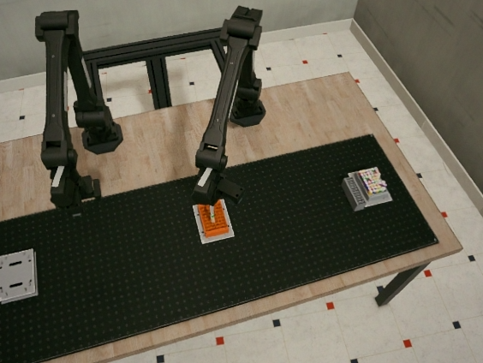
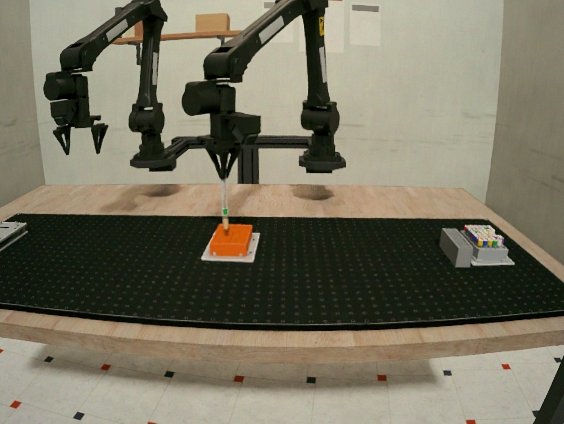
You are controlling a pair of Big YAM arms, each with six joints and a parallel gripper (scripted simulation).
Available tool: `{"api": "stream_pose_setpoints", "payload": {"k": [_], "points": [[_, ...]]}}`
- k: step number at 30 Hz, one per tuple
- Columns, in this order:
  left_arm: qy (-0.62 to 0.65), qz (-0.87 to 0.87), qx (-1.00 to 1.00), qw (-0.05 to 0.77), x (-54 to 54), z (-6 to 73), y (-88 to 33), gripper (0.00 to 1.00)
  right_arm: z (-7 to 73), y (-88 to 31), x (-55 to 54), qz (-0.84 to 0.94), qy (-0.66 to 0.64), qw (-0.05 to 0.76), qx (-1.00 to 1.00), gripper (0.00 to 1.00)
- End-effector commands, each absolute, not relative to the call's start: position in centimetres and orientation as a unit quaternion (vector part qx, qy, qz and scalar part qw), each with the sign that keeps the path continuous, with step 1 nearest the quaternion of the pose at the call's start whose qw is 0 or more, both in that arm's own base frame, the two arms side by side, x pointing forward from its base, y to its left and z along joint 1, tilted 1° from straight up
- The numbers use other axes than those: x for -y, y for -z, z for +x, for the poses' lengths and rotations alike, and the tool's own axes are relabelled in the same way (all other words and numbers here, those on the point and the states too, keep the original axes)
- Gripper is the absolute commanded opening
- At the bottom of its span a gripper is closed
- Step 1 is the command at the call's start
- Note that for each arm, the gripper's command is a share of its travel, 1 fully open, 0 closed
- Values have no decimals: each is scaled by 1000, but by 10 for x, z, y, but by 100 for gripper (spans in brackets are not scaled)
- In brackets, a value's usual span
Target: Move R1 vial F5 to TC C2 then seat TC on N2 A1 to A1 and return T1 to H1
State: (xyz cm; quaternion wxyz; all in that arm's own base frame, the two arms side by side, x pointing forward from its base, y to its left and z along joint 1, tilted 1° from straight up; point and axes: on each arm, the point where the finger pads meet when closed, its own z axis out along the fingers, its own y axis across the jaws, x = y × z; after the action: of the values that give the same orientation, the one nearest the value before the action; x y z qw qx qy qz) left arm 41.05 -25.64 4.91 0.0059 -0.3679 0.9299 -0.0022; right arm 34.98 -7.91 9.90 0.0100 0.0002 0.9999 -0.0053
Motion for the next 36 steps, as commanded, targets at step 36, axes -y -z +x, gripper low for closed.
{"api": "stream_pose_setpoints", "payload": {"k": [36], "points": [[8,-364,-931,9,264,409,-38,9,350,-99,79,-4,3,3,-1000,100]]}}
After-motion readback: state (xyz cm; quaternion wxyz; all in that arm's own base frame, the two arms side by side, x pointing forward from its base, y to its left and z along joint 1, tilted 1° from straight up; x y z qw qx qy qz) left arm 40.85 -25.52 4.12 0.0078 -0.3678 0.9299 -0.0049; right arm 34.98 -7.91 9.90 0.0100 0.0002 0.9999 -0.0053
